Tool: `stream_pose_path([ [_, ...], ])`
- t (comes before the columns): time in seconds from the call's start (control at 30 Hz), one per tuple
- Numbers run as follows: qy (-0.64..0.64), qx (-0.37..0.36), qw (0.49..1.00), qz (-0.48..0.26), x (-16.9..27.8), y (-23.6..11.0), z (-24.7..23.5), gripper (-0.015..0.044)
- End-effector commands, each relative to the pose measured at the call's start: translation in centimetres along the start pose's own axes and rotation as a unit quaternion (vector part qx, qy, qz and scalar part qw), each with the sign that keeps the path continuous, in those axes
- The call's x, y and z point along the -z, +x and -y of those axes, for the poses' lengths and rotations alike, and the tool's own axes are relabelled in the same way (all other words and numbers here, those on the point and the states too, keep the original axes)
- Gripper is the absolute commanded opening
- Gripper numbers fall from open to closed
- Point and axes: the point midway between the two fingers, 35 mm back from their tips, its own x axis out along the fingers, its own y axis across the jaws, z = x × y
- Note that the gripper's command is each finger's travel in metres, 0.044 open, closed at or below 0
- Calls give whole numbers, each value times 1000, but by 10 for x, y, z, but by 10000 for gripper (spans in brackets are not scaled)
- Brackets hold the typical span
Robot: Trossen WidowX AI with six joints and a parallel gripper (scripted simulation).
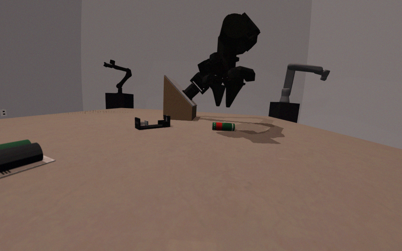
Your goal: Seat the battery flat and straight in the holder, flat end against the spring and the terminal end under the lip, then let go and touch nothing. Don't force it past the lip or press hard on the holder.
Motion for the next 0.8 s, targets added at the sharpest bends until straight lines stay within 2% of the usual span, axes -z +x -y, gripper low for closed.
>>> stream_pose_path([
  [0.0, 239, -1, 971, -4, 9, 21, 0, 244],
  [0.47, 239, -1, 971, -4, 9, 21, 0, 244],
  [0.77, 239, -1, 971, -4, 8, 35, -1, 244],
])
